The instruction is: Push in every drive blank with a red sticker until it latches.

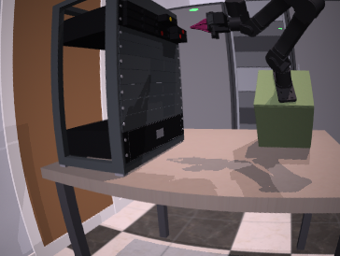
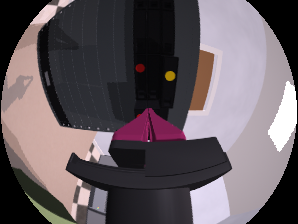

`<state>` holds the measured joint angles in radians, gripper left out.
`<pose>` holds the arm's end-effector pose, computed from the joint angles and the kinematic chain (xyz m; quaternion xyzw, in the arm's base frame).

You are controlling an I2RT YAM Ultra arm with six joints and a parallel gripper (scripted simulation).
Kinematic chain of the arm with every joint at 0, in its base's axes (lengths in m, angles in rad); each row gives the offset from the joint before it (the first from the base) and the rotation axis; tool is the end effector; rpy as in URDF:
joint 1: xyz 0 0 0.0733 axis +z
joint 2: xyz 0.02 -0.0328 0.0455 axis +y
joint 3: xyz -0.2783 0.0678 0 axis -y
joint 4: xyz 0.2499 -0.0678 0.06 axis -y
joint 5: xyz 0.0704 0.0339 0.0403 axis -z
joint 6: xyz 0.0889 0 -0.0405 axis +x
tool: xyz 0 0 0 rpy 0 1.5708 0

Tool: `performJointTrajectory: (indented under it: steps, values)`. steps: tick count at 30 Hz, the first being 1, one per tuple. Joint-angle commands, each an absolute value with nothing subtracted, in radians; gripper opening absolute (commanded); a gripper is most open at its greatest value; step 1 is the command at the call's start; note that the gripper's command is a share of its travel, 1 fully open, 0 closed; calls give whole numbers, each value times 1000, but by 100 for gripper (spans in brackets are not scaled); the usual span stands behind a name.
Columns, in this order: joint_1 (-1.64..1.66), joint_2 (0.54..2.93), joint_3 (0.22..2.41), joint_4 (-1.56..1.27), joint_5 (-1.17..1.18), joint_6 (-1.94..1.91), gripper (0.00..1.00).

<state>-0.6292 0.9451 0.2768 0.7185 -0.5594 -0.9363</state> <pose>0.2191 -0.0998 0.2437 -0.2990 0.6240 -0.3563 0.6279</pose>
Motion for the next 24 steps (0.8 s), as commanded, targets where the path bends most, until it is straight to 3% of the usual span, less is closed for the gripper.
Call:
performJointTrajectory:
  steps: [1, 24]
  values:
    - [-647, 962, 263, 738, -570, -922, 0]
    - [-870, 1436, 211, 1269, -789, -920, 0]
